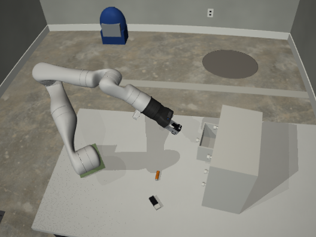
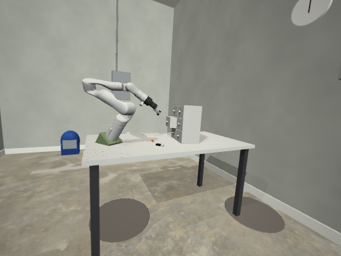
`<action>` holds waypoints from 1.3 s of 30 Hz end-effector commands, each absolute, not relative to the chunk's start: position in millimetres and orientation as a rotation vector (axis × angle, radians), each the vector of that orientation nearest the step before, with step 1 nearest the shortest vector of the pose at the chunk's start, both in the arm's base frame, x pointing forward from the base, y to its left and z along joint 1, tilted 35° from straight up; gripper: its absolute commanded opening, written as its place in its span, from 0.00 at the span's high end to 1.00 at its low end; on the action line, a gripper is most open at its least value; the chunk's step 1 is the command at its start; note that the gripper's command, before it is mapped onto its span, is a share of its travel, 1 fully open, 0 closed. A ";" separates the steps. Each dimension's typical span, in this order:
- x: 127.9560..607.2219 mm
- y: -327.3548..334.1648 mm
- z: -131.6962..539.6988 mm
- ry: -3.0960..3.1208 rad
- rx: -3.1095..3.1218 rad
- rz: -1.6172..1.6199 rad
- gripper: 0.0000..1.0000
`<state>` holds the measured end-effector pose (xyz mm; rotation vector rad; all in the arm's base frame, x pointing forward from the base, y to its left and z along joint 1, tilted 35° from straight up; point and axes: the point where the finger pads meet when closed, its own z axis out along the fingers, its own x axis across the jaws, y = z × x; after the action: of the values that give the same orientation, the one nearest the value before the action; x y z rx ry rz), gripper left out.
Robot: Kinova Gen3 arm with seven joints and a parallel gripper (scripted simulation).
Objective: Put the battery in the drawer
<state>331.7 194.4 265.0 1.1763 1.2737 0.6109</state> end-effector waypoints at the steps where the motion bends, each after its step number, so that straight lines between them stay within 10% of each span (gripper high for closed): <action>1: 328.0 195.2 264.5 1.256 1.117 0.630 0.49; 39: 327.1 194.8 263.2 1.172 0.962 0.732 0.49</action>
<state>327.2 194.2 262.8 0.9636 1.1719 0.7300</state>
